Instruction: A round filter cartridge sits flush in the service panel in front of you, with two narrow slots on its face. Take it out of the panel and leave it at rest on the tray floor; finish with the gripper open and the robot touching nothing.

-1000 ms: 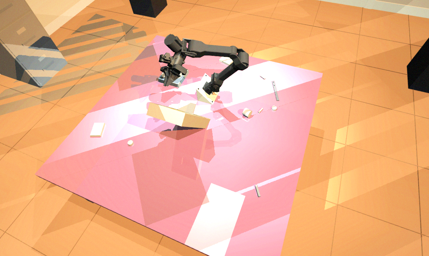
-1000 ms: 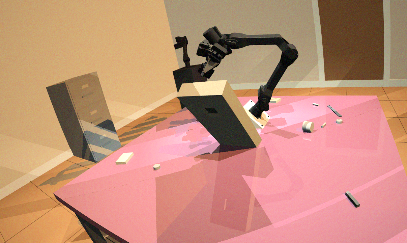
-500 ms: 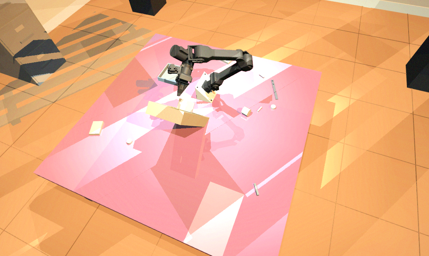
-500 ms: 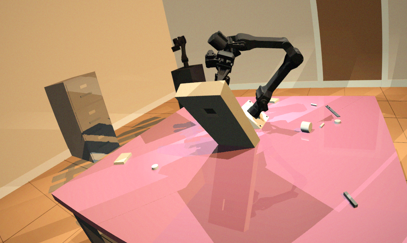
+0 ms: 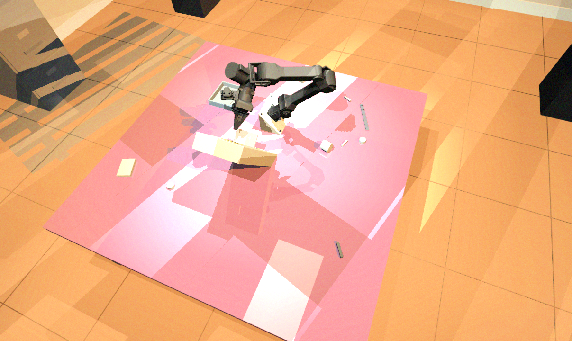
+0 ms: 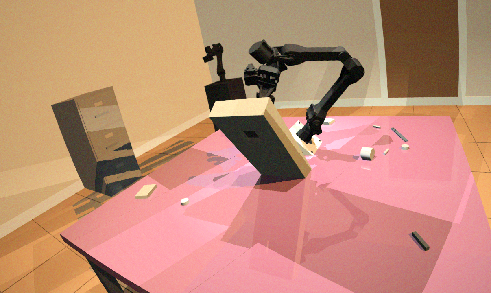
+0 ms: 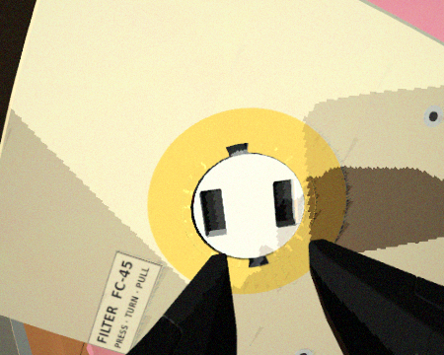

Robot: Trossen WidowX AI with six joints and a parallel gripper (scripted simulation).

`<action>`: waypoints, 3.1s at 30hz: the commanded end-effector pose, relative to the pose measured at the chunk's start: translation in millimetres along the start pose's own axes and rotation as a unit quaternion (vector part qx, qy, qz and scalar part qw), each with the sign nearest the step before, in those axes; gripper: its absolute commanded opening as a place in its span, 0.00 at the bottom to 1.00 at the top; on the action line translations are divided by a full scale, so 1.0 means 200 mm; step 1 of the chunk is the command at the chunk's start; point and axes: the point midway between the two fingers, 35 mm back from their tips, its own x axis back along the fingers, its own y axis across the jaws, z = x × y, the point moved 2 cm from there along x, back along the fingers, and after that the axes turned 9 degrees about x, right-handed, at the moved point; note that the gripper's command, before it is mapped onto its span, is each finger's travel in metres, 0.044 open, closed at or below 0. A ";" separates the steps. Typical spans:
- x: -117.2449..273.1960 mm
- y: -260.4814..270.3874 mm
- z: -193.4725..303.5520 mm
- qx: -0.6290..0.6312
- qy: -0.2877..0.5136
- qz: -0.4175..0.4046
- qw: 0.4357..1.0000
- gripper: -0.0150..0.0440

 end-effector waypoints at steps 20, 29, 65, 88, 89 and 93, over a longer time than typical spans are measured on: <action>-0.19 0.01 0.01 -0.002 0.000 -0.002 1.000 0.45; -0.20 0.00 0.01 -0.002 0.000 -0.003 1.000 0.45; -0.27 0.01 0.01 -0.002 0.000 -0.003 1.000 0.45; -0.30 0.01 0.01 -0.002 0.000 -0.003 1.000 0.45; -0.28 0.01 0.00 -0.003 0.000 -0.007 1.000 0.43; -0.28 0.01 0.00 -0.003 0.000 -0.007 1.000 0.39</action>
